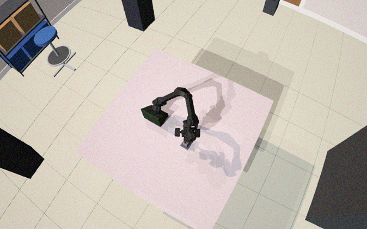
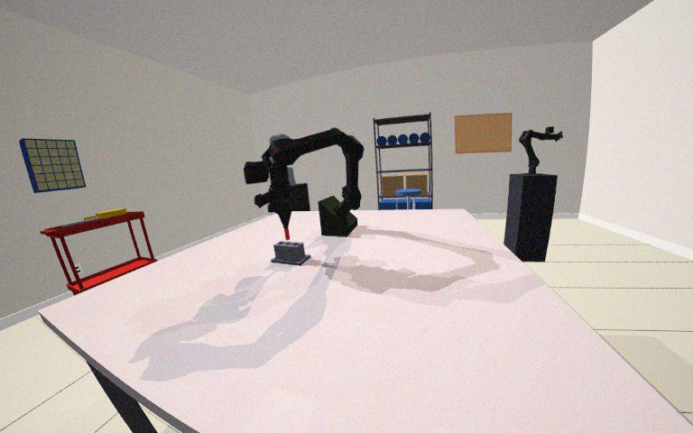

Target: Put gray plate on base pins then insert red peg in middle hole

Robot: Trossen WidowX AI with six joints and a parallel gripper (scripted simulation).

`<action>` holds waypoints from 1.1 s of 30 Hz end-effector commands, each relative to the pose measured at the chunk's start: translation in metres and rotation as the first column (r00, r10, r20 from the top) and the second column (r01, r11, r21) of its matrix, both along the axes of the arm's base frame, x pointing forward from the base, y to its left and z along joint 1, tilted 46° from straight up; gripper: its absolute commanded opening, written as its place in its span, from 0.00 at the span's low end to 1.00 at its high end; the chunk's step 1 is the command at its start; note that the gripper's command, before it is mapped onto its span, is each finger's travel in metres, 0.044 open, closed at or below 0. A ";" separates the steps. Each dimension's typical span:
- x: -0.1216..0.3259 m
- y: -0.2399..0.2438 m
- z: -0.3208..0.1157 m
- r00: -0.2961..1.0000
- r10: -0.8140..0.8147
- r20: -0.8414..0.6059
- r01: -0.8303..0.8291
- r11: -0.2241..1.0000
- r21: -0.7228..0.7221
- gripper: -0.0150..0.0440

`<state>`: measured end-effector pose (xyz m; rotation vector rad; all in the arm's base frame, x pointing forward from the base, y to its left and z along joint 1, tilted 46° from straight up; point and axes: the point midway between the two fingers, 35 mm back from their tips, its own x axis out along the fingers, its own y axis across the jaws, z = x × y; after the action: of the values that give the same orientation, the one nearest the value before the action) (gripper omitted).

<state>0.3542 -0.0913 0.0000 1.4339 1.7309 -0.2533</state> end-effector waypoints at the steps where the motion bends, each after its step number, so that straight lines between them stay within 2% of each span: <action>1: 0.000 0.000 0.000 1.000 0.003 0.000 -0.003 1.000 -0.001 0.25; 33: 0.000 0.011 -0.011 1.000 0.009 0.001 -0.009 1.000 -0.003 0.25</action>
<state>0.3535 -0.0800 -0.0117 1.4234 1.7362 -0.2498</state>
